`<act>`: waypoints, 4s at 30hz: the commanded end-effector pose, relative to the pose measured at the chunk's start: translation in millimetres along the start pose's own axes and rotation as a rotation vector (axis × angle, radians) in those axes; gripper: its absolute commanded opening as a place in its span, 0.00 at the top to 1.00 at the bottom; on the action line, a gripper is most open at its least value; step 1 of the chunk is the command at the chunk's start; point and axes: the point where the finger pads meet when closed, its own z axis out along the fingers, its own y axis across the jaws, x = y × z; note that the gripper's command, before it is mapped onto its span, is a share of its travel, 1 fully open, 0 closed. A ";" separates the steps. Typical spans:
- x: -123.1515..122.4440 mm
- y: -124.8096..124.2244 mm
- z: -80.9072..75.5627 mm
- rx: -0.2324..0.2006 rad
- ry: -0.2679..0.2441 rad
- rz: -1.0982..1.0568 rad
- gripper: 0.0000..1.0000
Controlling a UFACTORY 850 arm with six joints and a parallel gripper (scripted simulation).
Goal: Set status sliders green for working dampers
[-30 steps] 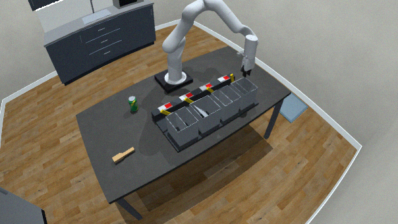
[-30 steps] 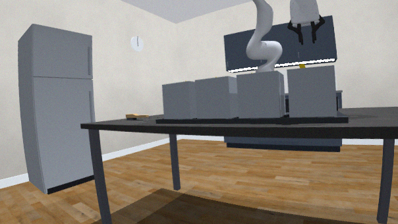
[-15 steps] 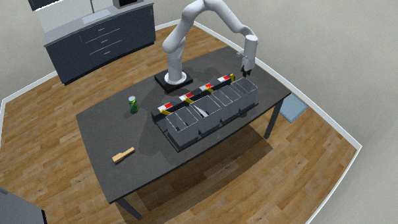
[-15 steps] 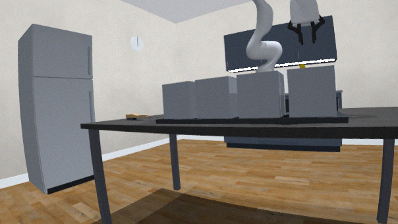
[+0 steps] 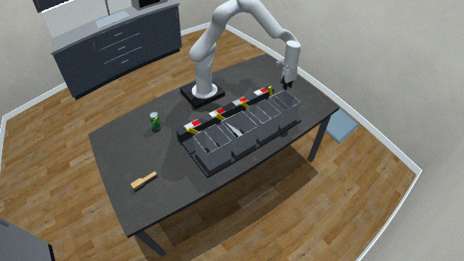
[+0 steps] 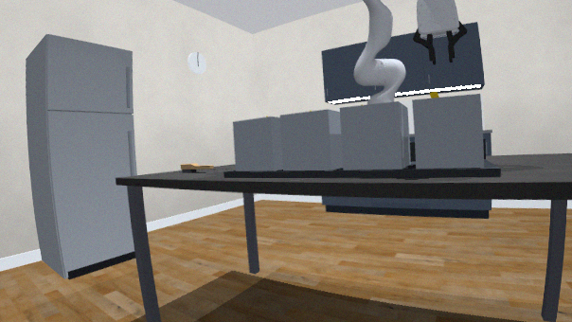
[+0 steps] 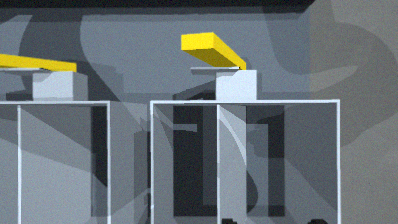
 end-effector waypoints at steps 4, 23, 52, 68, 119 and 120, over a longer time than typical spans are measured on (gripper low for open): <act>-0.7 0.4 -1.2 -0.001 -0.002 0.000 0.61; -0.7 0.4 -1.2 -0.001 -0.002 0.000 0.61; 1.8 -0.7 -0.6 -0.008 -0.002 0.000 0.61; 110.9 -48.4 26.0 -0.284 -0.003 0.000 0.61; 112.9 -36.3 72.4 -0.289 -0.002 0.000 0.61; 112.9 -35.7 74.7 -0.289 -0.002 0.000 0.61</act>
